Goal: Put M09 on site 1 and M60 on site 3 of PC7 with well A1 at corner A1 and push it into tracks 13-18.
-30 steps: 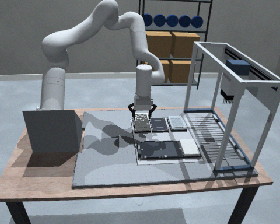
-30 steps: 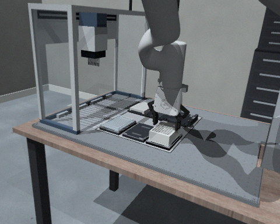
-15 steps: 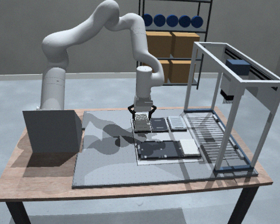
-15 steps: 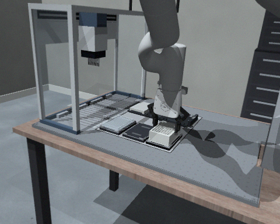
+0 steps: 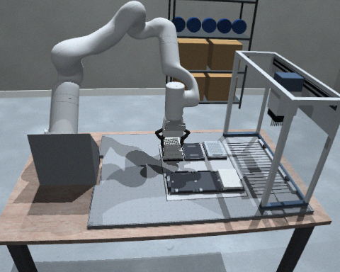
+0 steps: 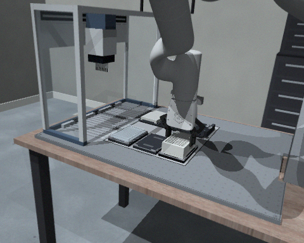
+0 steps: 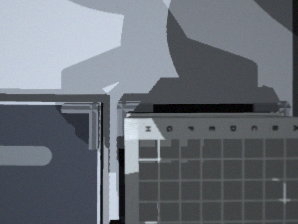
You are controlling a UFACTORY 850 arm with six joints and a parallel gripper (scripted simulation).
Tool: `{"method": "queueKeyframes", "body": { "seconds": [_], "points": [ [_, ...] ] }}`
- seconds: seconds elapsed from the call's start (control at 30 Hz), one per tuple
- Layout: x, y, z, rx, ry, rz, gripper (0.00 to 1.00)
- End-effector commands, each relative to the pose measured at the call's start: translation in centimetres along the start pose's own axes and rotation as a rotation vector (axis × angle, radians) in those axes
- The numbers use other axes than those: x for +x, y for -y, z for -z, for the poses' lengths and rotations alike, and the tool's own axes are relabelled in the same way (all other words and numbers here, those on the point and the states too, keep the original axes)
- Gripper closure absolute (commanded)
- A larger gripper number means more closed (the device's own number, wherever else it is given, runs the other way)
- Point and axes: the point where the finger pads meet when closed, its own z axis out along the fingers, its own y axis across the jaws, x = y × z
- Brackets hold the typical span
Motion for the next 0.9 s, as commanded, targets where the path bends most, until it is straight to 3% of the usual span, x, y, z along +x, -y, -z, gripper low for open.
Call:
{"method": "queueKeyframes", "body": {
  "seconds": [0.0,0.83,0.87],
  "points": [
    [0.00,0.07,-0.22,0.001,0.000,0.000,0.00],
    [0.00,0.07,-0.63,0.001,0.000,0.000,0.00],
    [0.00,0.07,-0.59,0.001,0.000,0.000,1.00]
  ]
}}
